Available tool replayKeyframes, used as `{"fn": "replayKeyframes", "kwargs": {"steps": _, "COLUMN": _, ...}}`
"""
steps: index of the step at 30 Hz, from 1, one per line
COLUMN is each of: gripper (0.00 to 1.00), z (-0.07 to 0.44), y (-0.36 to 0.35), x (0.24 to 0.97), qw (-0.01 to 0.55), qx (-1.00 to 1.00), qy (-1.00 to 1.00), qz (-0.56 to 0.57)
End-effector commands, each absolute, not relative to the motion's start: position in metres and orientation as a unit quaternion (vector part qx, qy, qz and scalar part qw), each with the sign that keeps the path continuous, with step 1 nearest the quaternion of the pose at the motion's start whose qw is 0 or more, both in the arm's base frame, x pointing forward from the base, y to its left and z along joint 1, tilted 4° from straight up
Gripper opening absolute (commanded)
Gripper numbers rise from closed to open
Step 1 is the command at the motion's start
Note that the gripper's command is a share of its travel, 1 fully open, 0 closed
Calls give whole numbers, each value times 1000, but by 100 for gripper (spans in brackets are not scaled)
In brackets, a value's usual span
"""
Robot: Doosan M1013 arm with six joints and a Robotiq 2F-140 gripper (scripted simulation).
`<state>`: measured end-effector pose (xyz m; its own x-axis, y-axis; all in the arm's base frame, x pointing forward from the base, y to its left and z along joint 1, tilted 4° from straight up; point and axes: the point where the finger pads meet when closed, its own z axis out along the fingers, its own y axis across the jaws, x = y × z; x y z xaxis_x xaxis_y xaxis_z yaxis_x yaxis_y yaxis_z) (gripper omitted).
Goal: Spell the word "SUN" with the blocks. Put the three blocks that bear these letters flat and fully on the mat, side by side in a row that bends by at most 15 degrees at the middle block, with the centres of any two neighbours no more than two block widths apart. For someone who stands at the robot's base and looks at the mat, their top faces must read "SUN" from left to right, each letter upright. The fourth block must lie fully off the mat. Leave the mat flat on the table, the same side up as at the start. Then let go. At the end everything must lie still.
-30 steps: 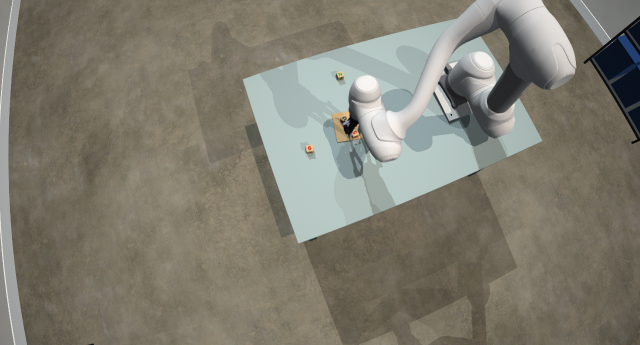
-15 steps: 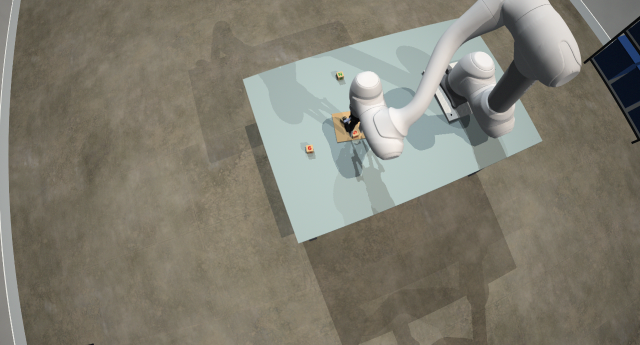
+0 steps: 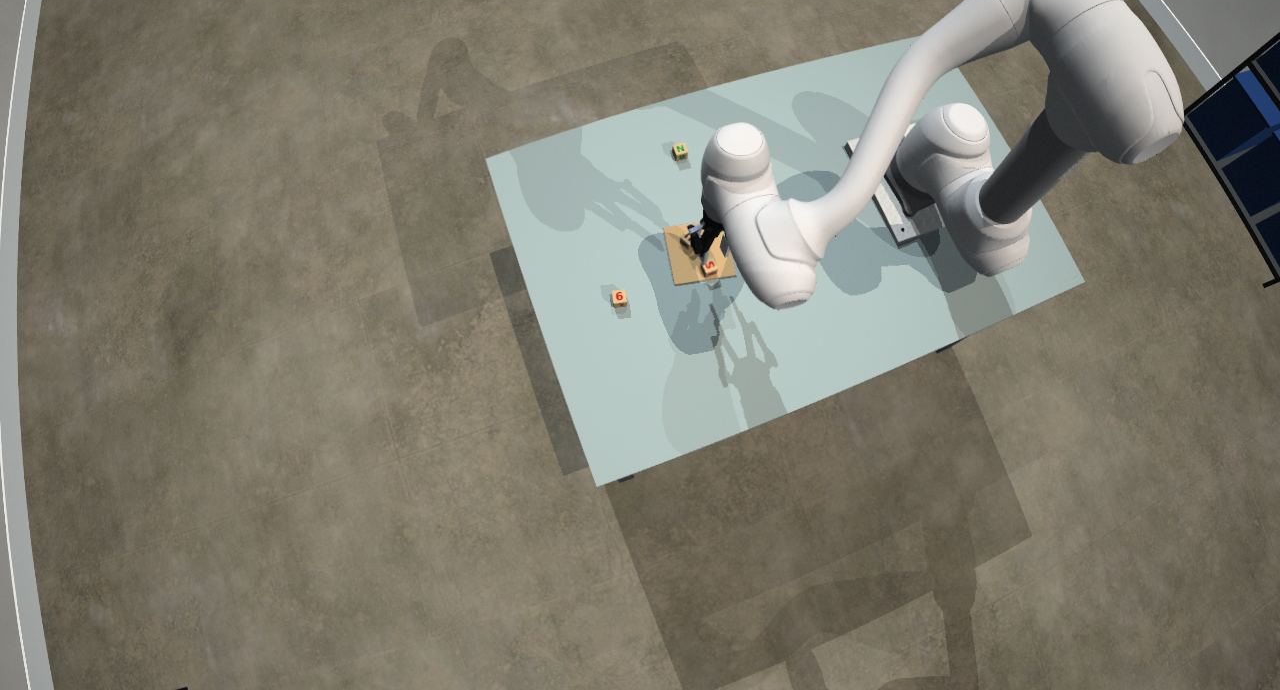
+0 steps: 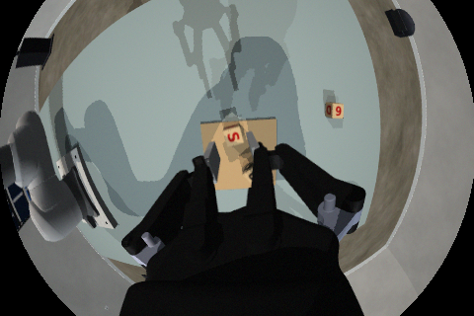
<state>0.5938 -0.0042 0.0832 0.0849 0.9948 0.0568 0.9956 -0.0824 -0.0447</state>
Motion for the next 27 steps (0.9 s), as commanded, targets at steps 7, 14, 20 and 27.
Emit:
{"fn": "replayKeyframes", "kwargs": {"steps": 7, "gripper": 100, "z": 93, "y": -9, "x": 595, "qw": 33, "qx": -737, "qy": -675, "qz": -5}}
{"fn": "replayKeyframes", "kwargs": {"steps": 14, "gripper": 100, "z": 93, "y": -9, "x": 595, "qw": 33, "qx": -737, "qy": -675, "qz": -5}}
{"fn": "replayKeyframes", "kwargs": {"steps": 20, "gripper": 100, "z": 93, "y": -9, "x": 595, "qw": 33, "qx": -737, "qy": -675, "qz": -5}}
{"fn": "replayKeyframes", "kwargs": {"steps": 27, "gripper": 100, "z": 93, "y": -9, "x": 595, "qw": 33, "qx": -737, "qy": -675, "qz": -5}}
